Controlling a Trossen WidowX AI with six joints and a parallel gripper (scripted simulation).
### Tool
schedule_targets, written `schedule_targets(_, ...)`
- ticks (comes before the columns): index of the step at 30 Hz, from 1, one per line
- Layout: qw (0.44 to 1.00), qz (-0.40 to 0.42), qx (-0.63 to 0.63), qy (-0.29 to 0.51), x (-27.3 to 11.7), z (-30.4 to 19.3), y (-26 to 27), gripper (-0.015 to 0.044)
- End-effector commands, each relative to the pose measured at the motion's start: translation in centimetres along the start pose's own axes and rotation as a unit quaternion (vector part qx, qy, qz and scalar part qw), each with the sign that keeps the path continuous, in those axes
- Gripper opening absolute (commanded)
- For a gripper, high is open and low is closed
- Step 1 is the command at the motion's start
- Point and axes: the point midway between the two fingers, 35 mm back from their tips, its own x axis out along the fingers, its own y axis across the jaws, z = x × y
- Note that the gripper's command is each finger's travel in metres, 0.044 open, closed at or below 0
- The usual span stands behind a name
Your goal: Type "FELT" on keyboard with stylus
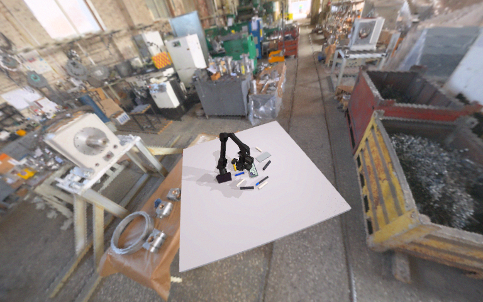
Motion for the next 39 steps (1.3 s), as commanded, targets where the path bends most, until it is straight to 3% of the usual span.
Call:
schedule_targets(1,0.916,0.120,-0.379,0.048,0.3,0.7,-0.9,0.0150)
schedule_targets(18,0.676,0.267,-0.685,-0.038,0.4,2.0,-1.2,0.0150)
schedule_targets(33,0.387,0.331,-0.845,-0.163,0.8,1.6,-2.4,0.0150)
schedule_targets(39,0.376,0.331,-0.849,-0.168,0.8,1.6,-2.4,0.0150)
